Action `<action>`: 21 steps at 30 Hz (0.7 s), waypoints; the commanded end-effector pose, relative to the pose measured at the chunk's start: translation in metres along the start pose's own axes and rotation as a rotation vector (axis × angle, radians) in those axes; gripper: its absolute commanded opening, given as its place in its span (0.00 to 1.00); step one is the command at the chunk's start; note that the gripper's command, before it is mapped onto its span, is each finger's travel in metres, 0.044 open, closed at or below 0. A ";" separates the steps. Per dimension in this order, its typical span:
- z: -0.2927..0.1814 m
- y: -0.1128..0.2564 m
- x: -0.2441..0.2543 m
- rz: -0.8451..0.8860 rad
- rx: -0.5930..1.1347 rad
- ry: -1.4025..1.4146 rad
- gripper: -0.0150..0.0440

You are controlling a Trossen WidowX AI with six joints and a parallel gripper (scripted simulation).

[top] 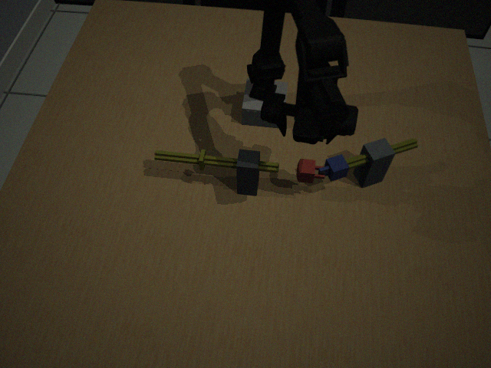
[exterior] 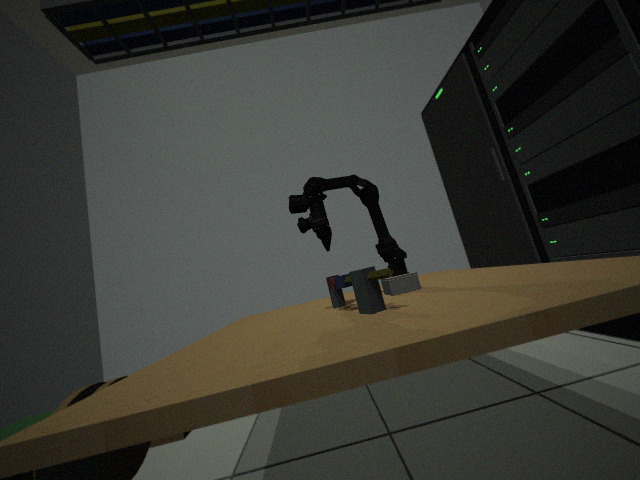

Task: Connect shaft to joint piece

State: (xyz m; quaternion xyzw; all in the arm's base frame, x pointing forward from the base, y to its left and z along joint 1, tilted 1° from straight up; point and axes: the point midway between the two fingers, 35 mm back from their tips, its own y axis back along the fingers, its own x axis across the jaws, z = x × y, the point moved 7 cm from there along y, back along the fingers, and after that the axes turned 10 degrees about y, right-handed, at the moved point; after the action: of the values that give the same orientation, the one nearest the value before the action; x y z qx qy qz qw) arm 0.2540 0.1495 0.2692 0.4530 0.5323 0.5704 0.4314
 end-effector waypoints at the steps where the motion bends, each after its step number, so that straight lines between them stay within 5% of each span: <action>1: 0.001 -0.007 -0.010 0.029 0.025 -0.111 1.00; 21: 0.003 -0.037 -0.066 0.216 0.145 -0.765 1.00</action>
State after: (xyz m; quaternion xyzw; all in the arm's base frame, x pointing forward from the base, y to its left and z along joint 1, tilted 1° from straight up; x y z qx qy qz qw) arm 0.2716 0.0944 0.2345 0.6901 0.3454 0.3921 0.5007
